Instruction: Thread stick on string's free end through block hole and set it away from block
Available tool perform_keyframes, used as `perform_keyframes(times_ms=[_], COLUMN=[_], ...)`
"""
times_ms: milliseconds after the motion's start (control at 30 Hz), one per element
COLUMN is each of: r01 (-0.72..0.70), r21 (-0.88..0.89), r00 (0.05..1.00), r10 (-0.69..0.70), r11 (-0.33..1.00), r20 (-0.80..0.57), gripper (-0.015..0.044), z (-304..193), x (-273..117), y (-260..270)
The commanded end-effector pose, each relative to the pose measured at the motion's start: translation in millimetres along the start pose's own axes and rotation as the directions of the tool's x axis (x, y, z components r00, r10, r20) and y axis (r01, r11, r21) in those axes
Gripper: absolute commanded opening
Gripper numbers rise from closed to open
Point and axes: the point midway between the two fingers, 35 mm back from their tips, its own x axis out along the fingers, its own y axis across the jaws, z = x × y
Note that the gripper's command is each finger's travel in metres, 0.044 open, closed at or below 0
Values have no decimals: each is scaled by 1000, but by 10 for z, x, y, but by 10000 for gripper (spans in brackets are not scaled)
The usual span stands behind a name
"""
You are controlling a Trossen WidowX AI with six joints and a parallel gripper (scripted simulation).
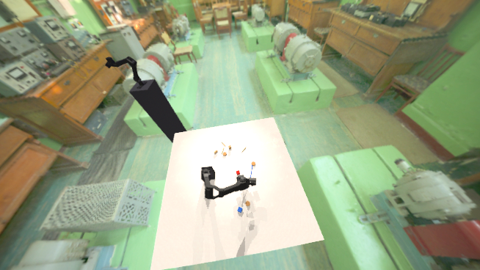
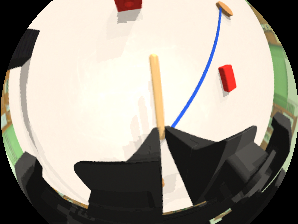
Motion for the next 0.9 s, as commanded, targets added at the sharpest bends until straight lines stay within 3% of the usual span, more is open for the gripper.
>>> perform_keyframes(times_ms=[0, 867], r01=[-1, -2], r21=[-3, -4], r00=[1000, 1000], r10=[1, 2], r11=[1000, 1000], r20=[1, 3], gripper=[0, 0], z=[18, 208], x=[40, 127], y=[49, 144])
